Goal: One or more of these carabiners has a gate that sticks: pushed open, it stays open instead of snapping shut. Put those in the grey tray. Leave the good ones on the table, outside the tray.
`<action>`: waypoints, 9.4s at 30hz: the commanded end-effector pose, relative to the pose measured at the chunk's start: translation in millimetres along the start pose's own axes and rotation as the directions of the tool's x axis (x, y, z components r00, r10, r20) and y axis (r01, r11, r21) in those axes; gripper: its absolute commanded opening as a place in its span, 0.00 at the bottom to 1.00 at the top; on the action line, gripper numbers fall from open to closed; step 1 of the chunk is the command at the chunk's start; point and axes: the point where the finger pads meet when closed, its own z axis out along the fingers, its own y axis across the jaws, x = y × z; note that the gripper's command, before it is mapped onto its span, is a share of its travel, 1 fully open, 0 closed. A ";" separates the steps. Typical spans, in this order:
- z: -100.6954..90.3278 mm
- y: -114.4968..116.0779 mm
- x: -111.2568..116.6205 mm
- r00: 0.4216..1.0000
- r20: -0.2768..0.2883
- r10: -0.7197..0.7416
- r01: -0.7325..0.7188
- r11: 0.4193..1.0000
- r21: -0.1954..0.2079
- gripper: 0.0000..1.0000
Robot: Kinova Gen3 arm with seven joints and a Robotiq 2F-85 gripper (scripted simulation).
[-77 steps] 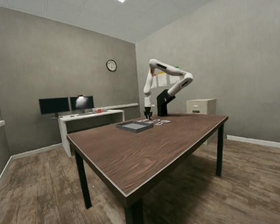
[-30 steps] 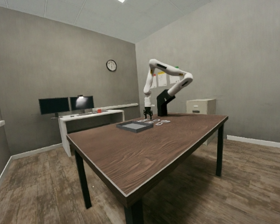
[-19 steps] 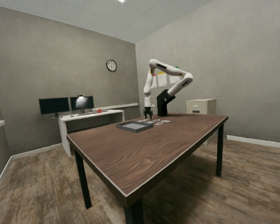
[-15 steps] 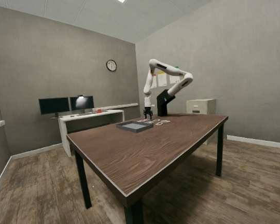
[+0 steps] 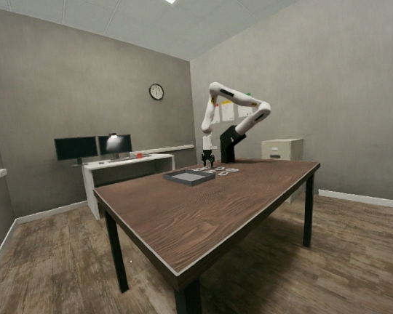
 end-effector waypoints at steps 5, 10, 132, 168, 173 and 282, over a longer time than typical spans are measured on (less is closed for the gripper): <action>-82.0 -2.7 -0.1 1.000 -0.023 0.011 -0.012 1.000 -0.014 1.00; -82.0 -2.7 -0.1 1.000 -0.023 0.011 -0.012 1.000 -0.014 1.00; -24.0 117.8 27.8 0.935 -0.017 -0.354 0.354 0.935 -0.022 1.00; 3.9 119.0 28.4 0.935 -0.015 -0.354 0.354 0.935 -0.022 0.75; 3.9 119.0 28.4 0.935 -0.015 -0.354 0.354 0.935 -0.022 0.75; 0.9 119.6 27.2 0.935 -0.012 -0.355 0.355 0.935 -0.022 0.61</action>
